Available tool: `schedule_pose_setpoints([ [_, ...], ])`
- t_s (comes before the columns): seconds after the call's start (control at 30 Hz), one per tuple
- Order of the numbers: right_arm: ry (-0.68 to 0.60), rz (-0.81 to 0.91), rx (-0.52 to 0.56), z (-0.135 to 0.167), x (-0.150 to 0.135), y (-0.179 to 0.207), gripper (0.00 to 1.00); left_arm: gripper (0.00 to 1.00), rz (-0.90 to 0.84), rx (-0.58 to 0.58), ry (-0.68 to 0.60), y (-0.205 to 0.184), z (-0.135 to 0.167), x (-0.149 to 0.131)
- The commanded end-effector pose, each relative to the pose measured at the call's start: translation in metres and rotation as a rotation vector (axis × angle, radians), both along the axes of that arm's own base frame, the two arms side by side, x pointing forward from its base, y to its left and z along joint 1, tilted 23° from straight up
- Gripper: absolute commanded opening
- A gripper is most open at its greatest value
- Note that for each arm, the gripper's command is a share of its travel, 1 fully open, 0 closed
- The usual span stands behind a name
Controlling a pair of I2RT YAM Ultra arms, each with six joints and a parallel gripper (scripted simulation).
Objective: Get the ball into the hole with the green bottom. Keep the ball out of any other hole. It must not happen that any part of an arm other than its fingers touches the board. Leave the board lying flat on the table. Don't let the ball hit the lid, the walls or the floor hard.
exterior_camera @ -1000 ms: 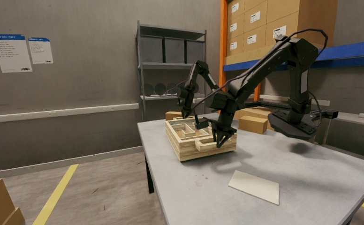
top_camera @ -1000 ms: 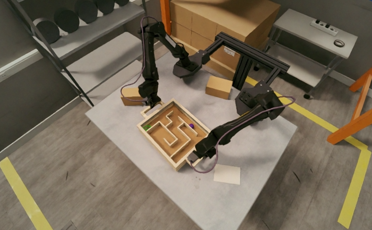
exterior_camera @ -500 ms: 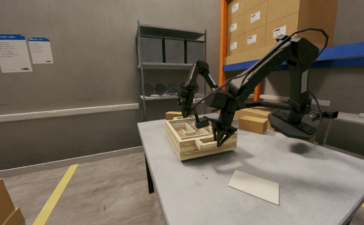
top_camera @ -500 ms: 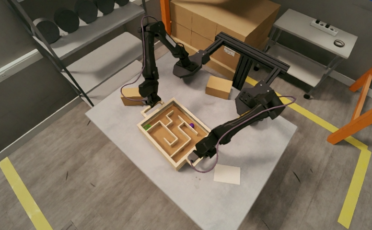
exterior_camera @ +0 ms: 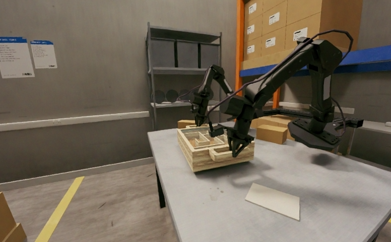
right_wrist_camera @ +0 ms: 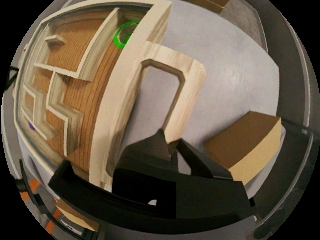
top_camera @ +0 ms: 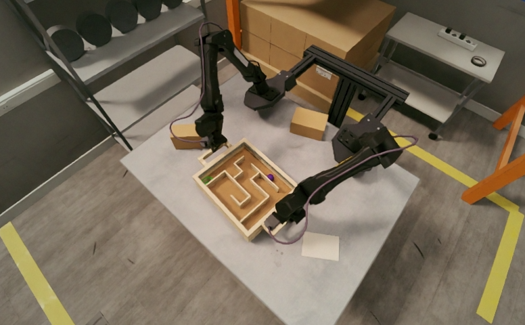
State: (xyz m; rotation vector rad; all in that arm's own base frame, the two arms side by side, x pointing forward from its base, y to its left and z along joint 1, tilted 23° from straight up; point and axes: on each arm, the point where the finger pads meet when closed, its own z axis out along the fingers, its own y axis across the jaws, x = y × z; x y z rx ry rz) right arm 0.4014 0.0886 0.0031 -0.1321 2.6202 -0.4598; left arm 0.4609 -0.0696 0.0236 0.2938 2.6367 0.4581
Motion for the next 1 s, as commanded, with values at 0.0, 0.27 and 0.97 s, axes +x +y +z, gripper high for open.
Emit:
schedule_pose_setpoints([
  [0.0,-0.159,0.033,0.043,0.048,0.033,0.026,0.0,0.0,-0.04,-0.029,-0.158,-0.024,0.053,0.031],
  [0.27,-0.165,0.033,0.045,0.048,0.035,0.026,0.0,0.0,-0.04,-0.031,-0.164,-0.024,0.052,0.032],
  [0.97,-0.163,0.032,0.044,0.043,0.034,0.023,0.0,0.0,-0.039,-0.029,-0.16,-0.022,0.045,0.032],
])
